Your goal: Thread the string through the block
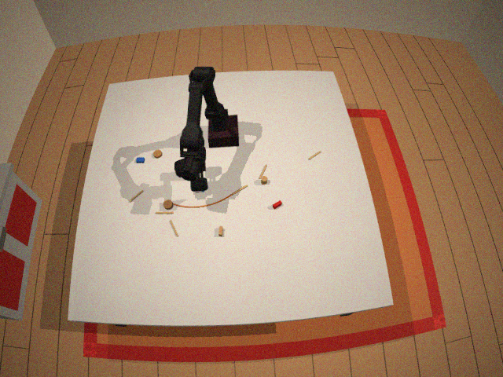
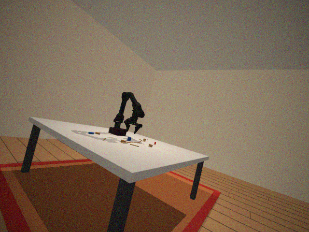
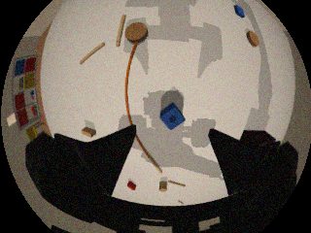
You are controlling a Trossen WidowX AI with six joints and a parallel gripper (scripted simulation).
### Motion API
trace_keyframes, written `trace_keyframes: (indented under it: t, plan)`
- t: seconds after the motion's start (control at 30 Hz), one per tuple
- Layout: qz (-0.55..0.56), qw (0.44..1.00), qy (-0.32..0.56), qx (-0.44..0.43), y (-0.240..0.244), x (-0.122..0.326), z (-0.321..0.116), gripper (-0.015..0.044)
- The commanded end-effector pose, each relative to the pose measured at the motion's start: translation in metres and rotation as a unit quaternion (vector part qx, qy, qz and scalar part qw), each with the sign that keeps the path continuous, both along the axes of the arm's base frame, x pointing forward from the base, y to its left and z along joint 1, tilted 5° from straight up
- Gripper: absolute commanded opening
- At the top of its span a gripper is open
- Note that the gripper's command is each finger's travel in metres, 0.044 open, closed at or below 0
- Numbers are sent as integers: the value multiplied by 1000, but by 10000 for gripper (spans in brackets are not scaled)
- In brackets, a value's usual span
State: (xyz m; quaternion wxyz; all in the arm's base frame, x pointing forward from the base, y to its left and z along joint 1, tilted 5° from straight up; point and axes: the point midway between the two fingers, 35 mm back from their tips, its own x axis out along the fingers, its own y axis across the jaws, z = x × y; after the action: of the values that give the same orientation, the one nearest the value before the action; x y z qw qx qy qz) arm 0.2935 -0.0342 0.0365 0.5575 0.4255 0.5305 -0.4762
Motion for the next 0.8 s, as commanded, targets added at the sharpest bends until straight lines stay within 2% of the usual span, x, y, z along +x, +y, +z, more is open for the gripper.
trace_keyframes:
  t: [0.0,0.7,0.77]
  plan:
    - [-401,916,-28,-5,2,-3,4,440]
    - [-407,913,-28,-5,2,-3,4,440]
    - [-407,913,-28,-5,2,-3,4,387]
